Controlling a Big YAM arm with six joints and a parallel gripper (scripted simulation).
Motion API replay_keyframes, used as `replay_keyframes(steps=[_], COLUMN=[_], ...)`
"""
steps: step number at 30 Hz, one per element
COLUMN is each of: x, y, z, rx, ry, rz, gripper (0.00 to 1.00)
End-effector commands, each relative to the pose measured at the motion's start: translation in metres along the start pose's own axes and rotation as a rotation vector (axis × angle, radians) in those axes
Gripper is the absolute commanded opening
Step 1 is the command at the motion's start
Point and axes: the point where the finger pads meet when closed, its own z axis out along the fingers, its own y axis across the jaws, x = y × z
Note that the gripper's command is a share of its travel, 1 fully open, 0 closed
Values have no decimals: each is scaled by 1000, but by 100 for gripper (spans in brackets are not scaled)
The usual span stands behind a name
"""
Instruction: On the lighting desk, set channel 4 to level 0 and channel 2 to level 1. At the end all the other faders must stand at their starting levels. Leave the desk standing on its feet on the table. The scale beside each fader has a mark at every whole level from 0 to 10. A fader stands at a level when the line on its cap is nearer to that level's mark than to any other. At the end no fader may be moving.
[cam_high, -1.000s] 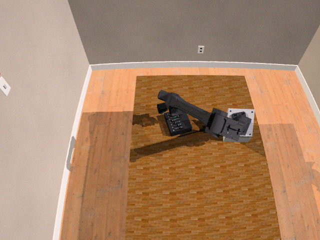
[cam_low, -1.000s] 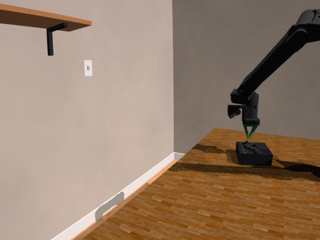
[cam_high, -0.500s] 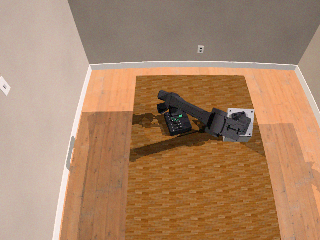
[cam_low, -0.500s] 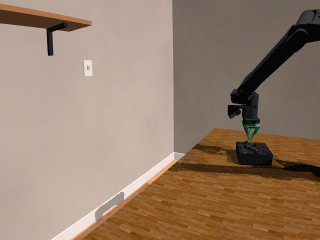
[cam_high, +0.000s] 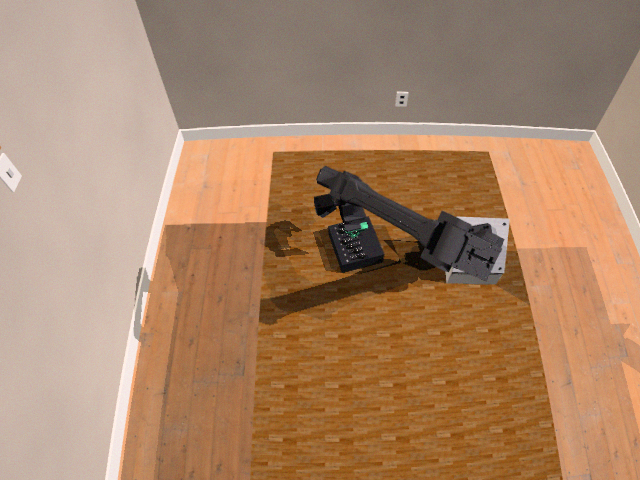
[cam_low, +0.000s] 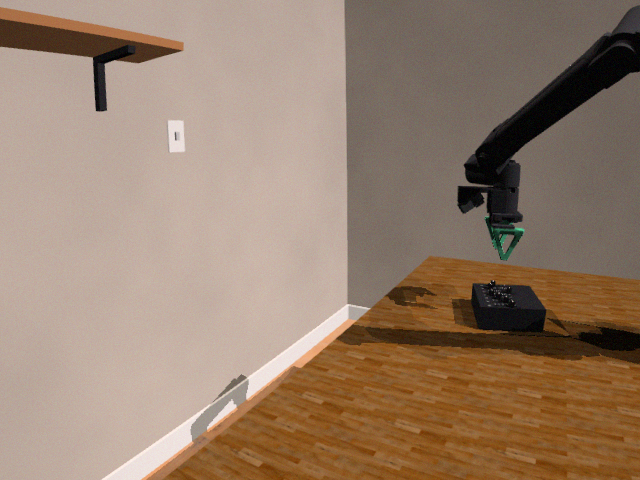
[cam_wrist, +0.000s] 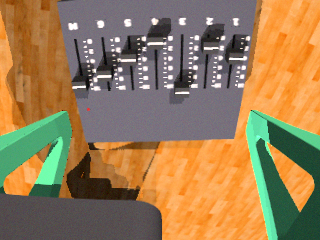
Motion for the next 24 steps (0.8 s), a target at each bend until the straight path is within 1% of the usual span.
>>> replay_keyframes(steps=[1,2,4,7,9,10,11,12,24], x=[-22,-18,-15,-21,-21,-19,-20,-21,-21], y=[-8,-9,-14,-8,-8,-10,-6,-3,-4], z=[-31,-21,-36,-59,-63,-60,-50,-45,-47], rx=[31,7,13,34,32,24,11,5,6], ry=[-39,-14,-22,-39,-39,-32,-12,0,-3], rz=[-48,-39,-27,-48,-48,-41,-49,-56,-49], gripper=[100,100,100,100,100,100,100,100,100])
